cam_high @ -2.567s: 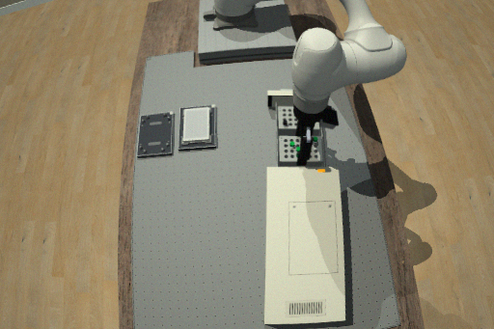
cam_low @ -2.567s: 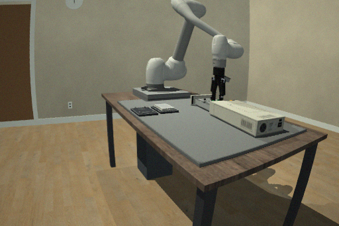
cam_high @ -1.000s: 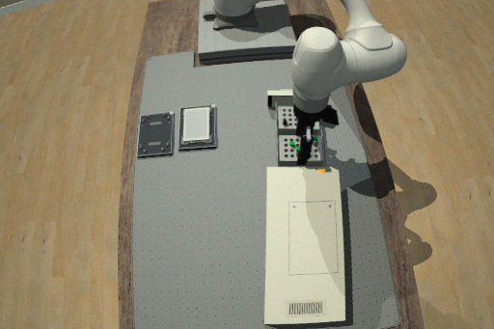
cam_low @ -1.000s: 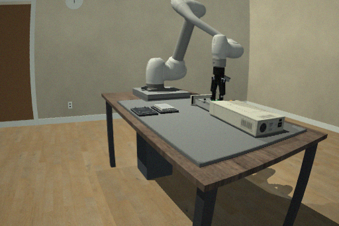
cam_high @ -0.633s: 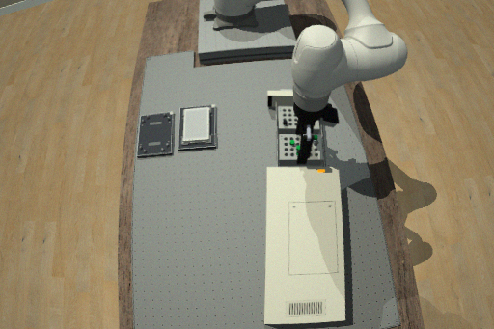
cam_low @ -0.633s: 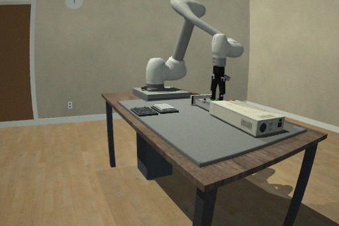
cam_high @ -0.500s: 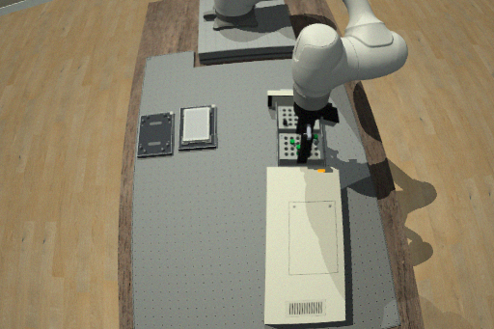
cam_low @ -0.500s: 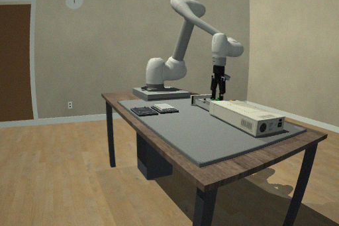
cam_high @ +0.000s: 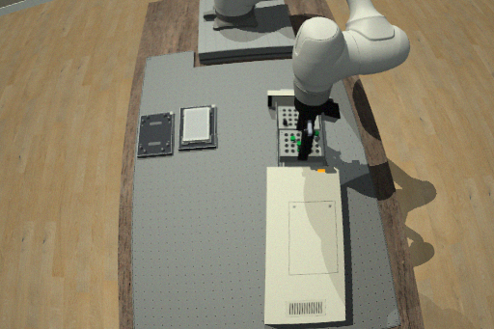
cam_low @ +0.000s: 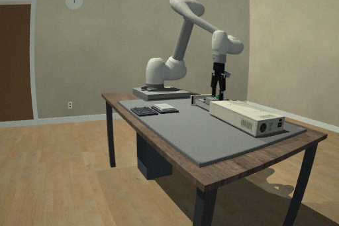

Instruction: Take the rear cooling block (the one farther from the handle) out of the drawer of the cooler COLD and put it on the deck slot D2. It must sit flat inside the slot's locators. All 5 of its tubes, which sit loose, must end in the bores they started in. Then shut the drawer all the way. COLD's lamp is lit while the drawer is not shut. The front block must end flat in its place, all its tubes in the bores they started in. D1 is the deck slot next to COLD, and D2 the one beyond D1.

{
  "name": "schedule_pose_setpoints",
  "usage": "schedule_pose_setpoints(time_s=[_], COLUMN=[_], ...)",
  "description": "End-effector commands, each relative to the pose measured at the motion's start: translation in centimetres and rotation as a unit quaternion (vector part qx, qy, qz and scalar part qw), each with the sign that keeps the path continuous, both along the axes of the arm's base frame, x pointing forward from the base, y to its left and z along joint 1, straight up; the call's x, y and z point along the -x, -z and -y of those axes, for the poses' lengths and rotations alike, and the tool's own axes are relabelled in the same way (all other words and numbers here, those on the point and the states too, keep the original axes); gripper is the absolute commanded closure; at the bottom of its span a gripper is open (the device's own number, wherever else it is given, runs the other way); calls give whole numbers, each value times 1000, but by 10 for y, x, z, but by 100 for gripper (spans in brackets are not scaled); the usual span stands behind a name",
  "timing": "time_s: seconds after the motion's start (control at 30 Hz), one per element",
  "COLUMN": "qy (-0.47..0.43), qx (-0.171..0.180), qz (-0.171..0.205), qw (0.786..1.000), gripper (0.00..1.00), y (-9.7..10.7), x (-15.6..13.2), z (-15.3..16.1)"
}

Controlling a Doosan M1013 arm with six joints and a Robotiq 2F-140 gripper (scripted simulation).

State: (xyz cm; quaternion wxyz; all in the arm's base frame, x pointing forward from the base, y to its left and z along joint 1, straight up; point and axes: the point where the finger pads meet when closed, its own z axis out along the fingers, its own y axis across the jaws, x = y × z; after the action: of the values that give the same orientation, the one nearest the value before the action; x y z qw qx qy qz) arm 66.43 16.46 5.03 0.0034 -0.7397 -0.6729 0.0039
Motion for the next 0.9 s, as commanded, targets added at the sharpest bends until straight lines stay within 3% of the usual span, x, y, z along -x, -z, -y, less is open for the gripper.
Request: schedule_pose_setpoints(time_s=[0.0, 0.87], qy=[3, 3], qx=[-1, -1], qz=[5, 5], qw=[1000, 1000], gripper=[90, 90], y=[-11, -43], x=[-5, -5], z=[-2, -2])
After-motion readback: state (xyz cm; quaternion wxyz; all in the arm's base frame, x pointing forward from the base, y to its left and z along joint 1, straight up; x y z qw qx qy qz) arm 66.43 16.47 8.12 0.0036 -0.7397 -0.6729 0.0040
